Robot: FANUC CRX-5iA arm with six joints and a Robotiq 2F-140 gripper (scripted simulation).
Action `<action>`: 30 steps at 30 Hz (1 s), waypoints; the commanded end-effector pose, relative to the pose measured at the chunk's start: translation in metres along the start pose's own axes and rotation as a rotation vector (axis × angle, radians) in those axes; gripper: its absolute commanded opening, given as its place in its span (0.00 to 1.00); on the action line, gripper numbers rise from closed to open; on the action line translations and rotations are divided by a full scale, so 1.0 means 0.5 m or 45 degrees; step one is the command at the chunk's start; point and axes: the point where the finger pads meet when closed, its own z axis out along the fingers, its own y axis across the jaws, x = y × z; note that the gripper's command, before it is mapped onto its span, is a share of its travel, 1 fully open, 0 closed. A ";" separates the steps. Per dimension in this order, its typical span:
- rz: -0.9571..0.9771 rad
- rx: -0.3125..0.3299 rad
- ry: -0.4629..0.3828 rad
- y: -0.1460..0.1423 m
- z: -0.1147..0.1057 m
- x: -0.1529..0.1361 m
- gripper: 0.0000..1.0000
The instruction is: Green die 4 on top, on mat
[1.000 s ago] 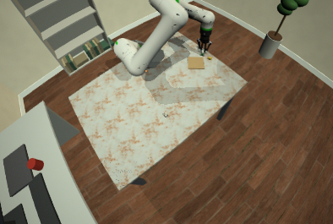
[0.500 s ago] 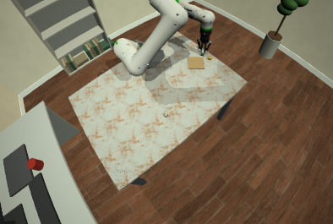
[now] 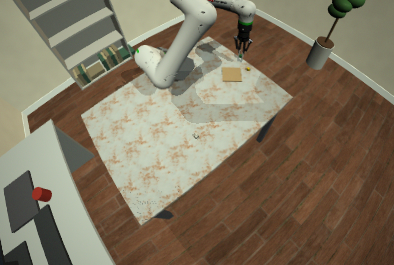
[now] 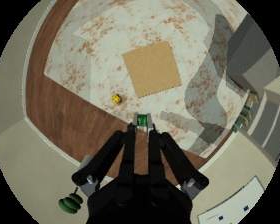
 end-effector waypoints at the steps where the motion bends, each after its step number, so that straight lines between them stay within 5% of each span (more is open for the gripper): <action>1: 0.000 0.000 0.000 0.000 -0.010 0.000 0.18; 14: -0.007 0.000 0.000 0.000 -0.030 0.003 0.18; 26: -0.589 0.000 0.001 0.048 -0.039 0.213 0.18; 30: -0.642 0.000 0.000 0.055 -0.038 0.232 0.18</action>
